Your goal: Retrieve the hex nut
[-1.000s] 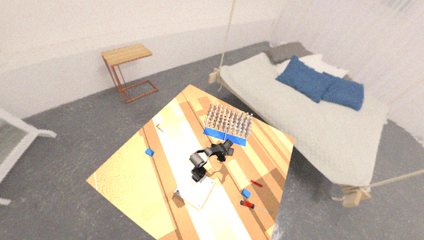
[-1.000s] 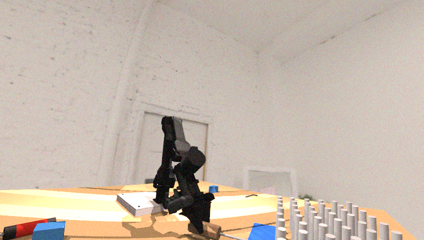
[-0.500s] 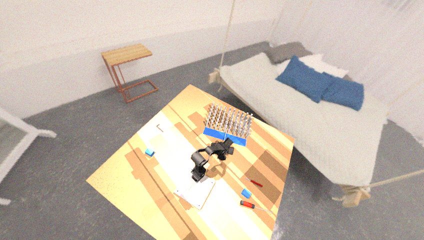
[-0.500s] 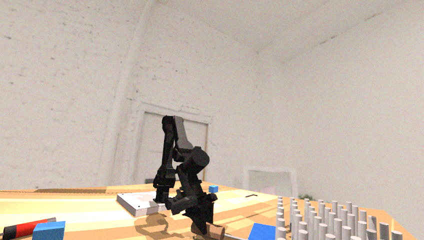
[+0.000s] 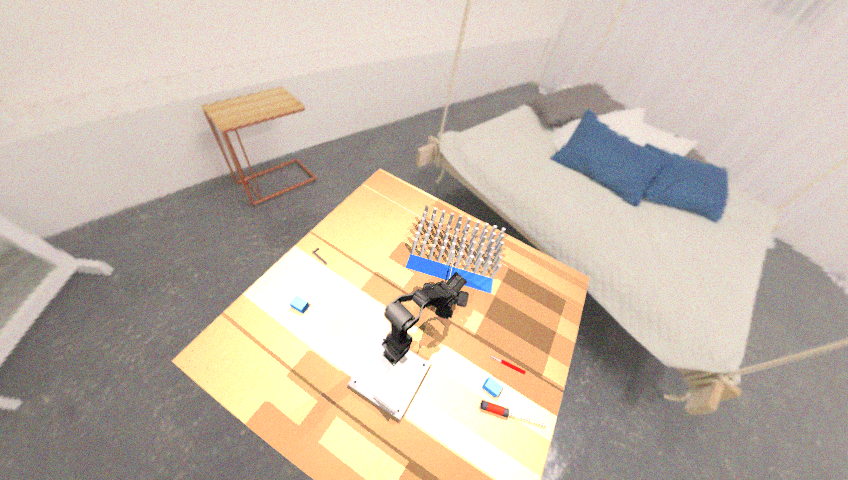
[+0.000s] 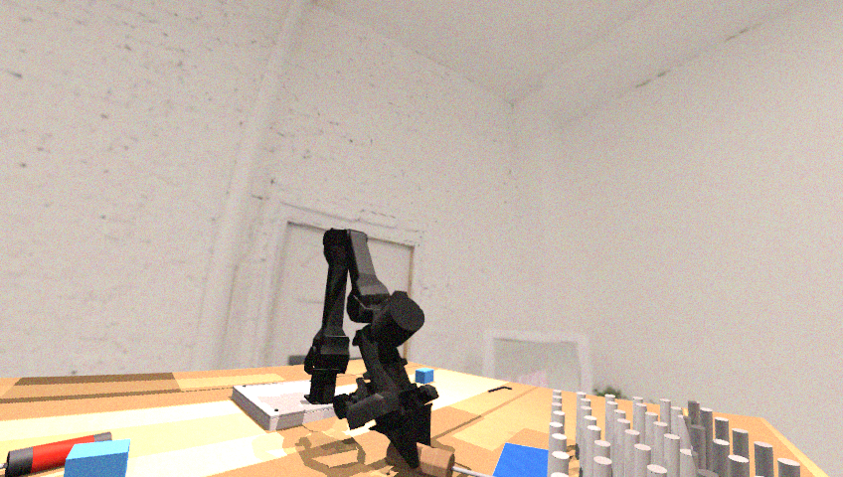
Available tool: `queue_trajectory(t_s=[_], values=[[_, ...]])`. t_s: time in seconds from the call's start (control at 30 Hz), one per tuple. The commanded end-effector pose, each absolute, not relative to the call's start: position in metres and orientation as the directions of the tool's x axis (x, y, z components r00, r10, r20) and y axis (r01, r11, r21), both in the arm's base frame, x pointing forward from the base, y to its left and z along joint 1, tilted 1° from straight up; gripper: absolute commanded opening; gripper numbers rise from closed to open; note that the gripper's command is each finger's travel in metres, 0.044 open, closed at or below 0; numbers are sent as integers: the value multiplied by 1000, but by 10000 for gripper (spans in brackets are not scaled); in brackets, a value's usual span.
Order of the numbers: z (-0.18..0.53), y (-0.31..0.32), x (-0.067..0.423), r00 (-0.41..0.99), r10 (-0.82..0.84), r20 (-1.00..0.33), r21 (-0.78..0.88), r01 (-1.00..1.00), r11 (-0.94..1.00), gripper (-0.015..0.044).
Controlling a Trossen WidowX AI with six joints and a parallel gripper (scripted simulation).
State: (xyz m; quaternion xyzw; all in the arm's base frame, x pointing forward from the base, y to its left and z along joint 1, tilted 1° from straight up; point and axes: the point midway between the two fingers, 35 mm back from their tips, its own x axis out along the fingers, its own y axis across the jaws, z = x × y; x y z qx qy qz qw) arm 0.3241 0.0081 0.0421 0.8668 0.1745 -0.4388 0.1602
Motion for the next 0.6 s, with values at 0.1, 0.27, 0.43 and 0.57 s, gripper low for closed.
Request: queue_trajectory(t_s=[0.1,0.27,0.43,0.57], values=[[47,10,334,568,158,-808,132,436,-890,0],[47,11,337,568,159,-808,132,436,-890,0],[47,13,340,568,159,-807,132,436,-890,0],[47,14,343,569,159,-807,132,436,-890,0]])
